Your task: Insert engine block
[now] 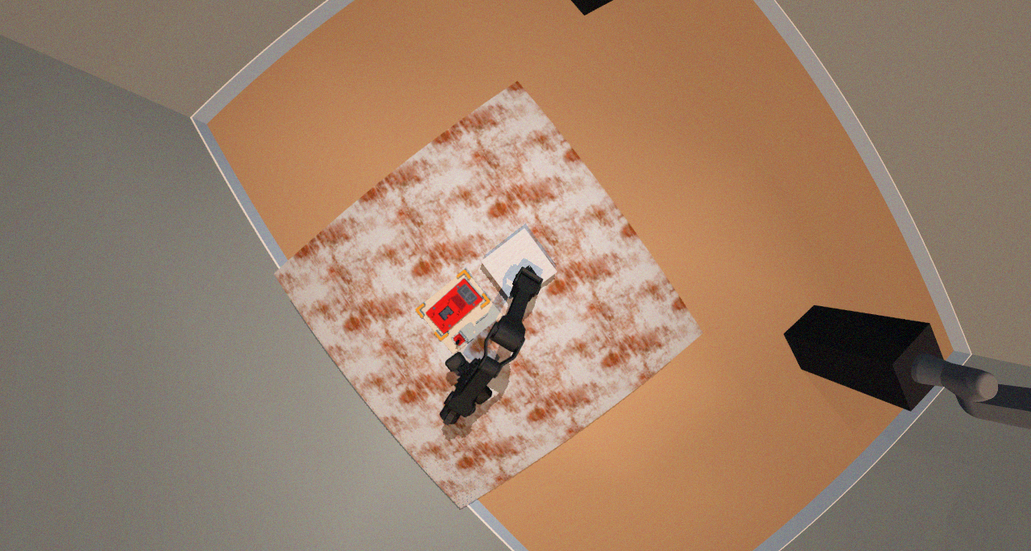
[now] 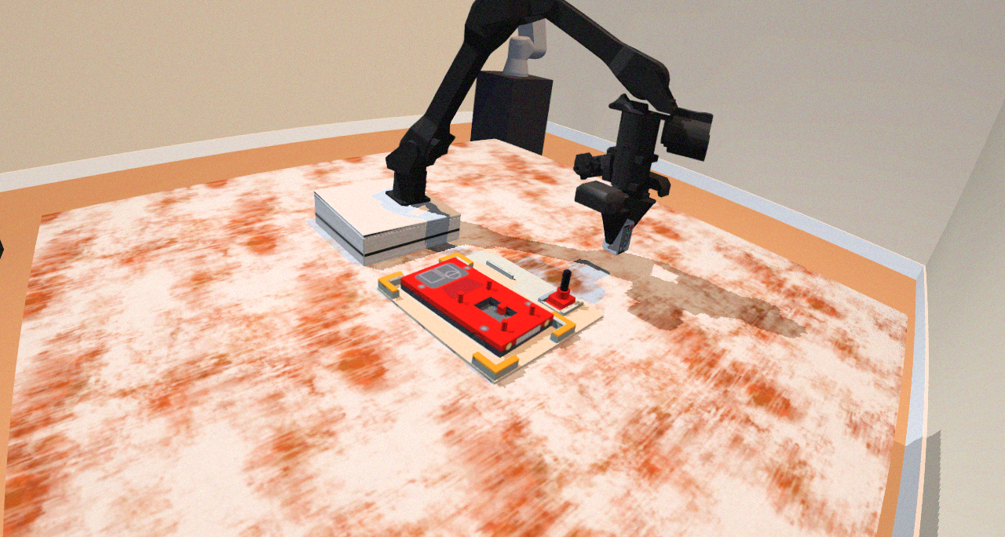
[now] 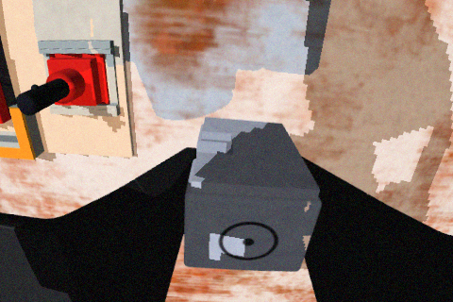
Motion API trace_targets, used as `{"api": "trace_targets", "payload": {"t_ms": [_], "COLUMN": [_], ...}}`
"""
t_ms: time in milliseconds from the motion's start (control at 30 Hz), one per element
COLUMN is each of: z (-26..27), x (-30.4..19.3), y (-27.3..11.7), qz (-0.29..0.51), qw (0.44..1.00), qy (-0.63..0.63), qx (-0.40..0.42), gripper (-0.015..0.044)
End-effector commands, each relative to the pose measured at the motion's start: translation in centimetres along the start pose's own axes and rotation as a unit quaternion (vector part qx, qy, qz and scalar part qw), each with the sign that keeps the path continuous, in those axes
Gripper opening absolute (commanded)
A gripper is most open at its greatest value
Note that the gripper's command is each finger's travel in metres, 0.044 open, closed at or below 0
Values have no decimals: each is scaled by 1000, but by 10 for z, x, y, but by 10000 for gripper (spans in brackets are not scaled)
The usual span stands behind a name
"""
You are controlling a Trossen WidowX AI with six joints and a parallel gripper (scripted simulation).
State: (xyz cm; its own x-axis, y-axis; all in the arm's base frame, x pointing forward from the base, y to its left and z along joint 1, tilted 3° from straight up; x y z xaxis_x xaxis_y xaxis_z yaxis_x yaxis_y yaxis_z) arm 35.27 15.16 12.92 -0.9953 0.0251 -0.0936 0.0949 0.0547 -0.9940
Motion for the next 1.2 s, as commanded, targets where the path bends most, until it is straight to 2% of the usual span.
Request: {"api": "trace_targets", "payload": {"t_ms": [0, 1167], "z": [1, 1], "x": [2, 3], "y": [8, 43], "qz": [-7, -7], "qw": [1000, 1000], "qy": [-2, -2], "qx": [3, 3], "gripper": [0, 0]}}
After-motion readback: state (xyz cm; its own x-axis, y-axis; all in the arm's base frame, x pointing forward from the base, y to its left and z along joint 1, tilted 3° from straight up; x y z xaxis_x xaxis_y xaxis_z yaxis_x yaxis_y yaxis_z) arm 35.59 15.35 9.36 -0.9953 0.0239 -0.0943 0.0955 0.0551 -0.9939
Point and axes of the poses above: the point midway between the two fingers, 35 mm back from their tips, its own y axis out along the fingers, its own z axis across the jaws, x = y × z, the point moved 3 cm from there along -y, back along the fingers, and after that the axes turned 3 degrees about y, right-handed, at the moved point
